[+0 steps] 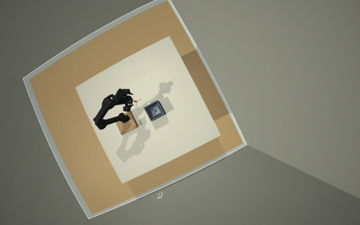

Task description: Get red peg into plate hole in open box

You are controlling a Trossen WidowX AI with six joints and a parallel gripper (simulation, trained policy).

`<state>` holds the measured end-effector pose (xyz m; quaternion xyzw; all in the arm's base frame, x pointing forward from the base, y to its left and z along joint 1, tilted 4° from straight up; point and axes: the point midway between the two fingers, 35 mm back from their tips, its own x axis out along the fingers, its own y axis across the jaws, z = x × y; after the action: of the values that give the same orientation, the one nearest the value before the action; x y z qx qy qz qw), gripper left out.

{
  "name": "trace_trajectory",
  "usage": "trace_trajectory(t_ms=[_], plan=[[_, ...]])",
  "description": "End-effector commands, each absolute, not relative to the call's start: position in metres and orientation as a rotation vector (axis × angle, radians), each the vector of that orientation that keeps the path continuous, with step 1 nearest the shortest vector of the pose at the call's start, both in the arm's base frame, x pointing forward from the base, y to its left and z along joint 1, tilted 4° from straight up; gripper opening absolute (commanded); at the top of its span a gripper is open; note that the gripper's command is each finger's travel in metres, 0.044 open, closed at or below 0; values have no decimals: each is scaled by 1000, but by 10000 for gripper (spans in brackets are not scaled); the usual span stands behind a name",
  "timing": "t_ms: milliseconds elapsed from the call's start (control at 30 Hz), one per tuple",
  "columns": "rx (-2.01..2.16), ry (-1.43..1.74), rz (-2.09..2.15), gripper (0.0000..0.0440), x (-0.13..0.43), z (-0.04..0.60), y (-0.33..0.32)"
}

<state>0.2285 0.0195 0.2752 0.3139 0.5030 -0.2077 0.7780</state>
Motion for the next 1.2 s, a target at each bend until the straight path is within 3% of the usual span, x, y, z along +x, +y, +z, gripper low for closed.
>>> trace_trajectory(t_ms=[0,1167], plan=[[731,1172,-490,440,228,257,32],[946,1460,-1000,440,190,136,94]])
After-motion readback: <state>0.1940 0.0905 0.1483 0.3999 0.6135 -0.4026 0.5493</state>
